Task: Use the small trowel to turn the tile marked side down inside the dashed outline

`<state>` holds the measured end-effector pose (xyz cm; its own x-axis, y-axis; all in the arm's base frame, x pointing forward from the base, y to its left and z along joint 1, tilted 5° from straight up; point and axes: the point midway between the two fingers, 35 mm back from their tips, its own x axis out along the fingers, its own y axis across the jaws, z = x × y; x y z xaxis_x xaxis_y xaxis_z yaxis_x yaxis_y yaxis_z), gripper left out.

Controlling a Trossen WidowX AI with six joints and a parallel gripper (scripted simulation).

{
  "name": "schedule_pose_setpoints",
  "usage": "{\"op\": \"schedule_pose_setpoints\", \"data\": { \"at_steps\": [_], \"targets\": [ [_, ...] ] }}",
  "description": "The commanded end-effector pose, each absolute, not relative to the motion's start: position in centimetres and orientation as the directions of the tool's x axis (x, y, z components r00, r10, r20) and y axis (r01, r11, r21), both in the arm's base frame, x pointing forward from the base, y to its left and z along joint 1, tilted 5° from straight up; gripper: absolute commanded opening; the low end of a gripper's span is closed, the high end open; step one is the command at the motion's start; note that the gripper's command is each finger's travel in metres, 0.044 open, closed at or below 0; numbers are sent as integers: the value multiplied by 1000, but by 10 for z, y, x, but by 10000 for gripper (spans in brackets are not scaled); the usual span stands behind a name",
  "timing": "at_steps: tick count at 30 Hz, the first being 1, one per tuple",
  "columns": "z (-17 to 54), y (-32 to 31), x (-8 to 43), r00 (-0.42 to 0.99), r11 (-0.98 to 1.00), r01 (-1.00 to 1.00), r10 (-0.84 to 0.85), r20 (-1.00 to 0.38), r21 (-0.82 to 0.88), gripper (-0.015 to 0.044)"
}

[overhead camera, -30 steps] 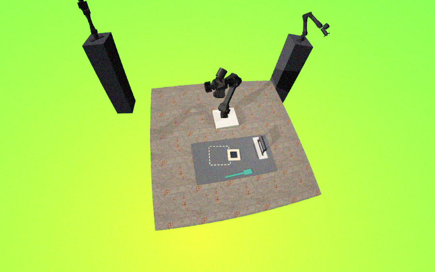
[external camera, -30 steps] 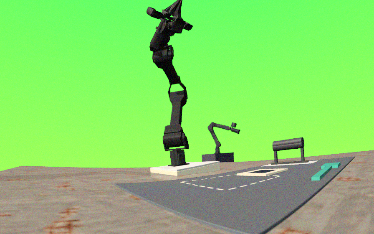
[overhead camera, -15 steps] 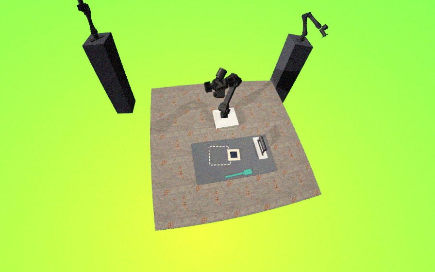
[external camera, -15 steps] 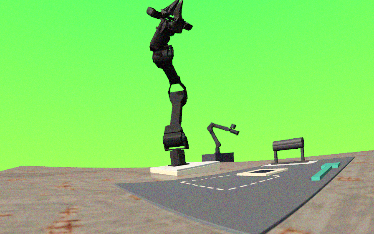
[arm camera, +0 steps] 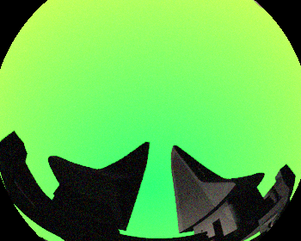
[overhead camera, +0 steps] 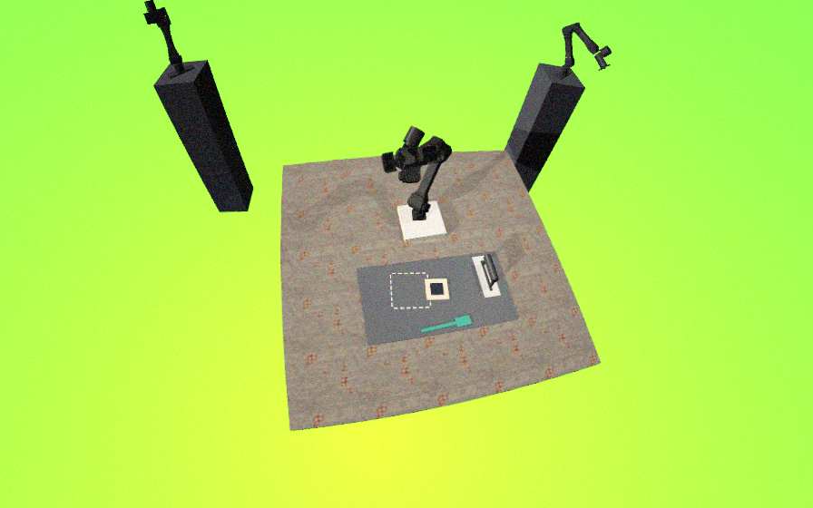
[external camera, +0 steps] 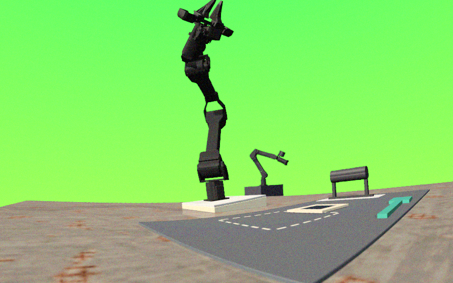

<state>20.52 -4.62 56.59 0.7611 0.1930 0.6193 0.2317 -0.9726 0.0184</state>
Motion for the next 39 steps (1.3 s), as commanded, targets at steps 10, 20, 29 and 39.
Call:
{"op": "schedule_pose_setpoints", "data": {
  "at_steps": [10,20,29,39],
  "targets": [
    [566,-46,205,761,-973,232,193,619,18,0],
    [566,-46,205,761,-973,232,193,619,18,0],
    [566,-46,205,761,-973,232,193,619,18,126],
    [559,-55,236,800,-904,360,174,574,-229,270]
  ]
}}
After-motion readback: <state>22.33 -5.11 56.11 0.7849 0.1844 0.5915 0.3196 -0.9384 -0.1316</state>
